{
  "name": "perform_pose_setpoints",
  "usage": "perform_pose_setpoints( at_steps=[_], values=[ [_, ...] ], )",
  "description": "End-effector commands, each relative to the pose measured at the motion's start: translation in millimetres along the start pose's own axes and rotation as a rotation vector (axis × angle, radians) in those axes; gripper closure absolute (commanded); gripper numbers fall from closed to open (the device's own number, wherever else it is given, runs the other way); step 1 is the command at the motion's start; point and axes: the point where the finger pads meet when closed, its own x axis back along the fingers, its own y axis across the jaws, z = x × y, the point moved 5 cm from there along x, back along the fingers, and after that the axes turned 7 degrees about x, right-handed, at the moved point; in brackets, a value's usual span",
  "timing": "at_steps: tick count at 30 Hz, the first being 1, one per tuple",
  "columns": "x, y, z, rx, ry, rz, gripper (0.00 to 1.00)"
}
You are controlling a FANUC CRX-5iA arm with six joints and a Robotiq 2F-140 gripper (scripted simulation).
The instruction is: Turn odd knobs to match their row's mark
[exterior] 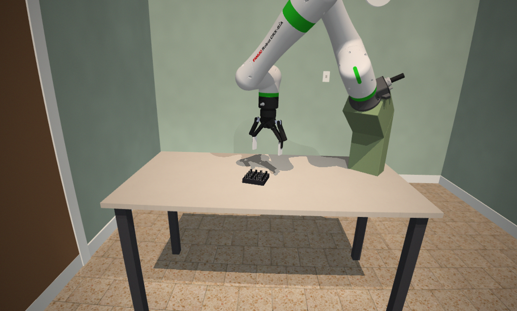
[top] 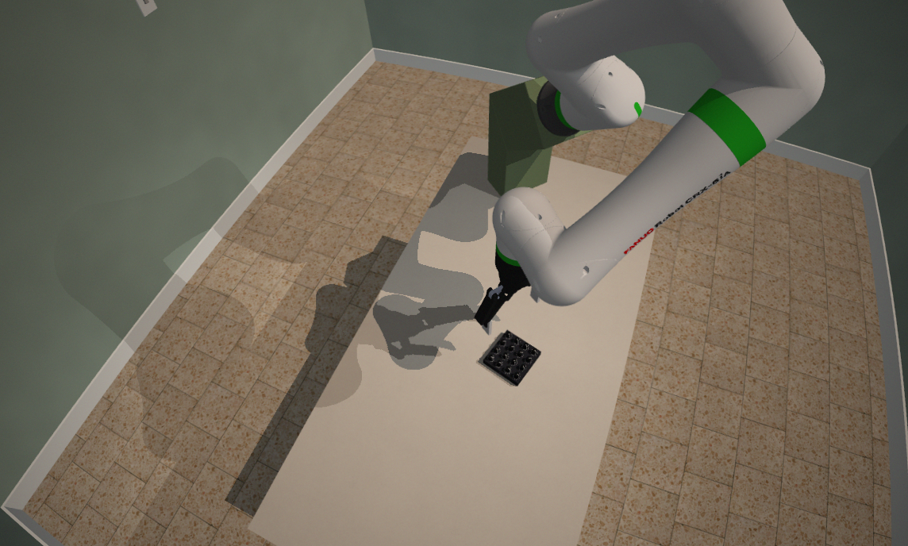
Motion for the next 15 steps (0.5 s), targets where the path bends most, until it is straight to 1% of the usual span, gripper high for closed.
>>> perform_pose_setpoints(
  at_steps=[1, 4, 7, 15],
  values=[
    [22, 0, 0, 0.000, 0.000, 0.000, 0.00],
    [37, 0, 0, 0.000, 0.000, 0.000, 0.00],
    [46, 0, 0, 0.000, 0.000, 0.000, 0.00],
    [50, 0, 0, 0.000, 0.000, 0.000, 0.00]
  ],
)
